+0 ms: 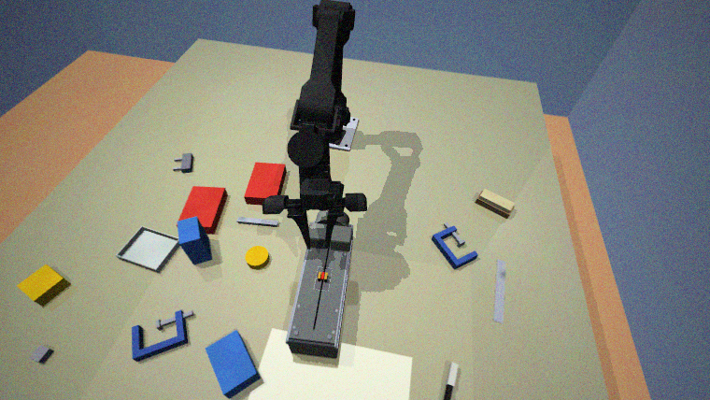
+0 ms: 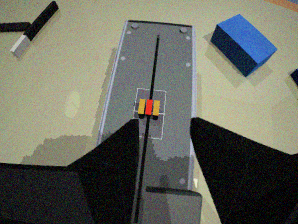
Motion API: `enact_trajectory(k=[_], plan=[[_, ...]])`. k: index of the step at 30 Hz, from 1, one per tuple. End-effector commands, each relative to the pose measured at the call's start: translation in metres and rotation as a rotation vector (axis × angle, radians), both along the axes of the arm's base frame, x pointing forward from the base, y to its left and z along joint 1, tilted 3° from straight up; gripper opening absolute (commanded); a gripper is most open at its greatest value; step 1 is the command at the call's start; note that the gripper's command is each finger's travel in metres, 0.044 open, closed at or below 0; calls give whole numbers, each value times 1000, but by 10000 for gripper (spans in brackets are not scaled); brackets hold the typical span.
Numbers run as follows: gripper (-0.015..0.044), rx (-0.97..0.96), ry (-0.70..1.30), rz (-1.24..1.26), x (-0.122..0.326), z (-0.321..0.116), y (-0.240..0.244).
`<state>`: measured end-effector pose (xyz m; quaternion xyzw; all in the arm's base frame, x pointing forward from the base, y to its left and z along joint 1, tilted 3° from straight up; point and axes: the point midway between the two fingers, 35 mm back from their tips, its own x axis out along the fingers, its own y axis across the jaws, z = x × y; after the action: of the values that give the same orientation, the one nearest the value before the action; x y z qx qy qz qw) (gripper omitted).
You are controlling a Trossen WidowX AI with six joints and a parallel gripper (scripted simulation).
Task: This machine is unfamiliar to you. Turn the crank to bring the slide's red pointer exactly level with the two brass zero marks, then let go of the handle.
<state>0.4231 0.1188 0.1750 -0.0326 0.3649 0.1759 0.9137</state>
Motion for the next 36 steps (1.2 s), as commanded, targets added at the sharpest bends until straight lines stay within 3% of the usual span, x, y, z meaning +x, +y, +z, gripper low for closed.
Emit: enact_trajectory(k=[1,8,10,27,36], plan=[[236,-1,0,-1,0,0,0],[420,-1,0,-1,0,0,0],[440,-1,0,-1,0,0,0],[0,-1,0,-1,0,0,0],[0,0,0,0,0,0,0]])
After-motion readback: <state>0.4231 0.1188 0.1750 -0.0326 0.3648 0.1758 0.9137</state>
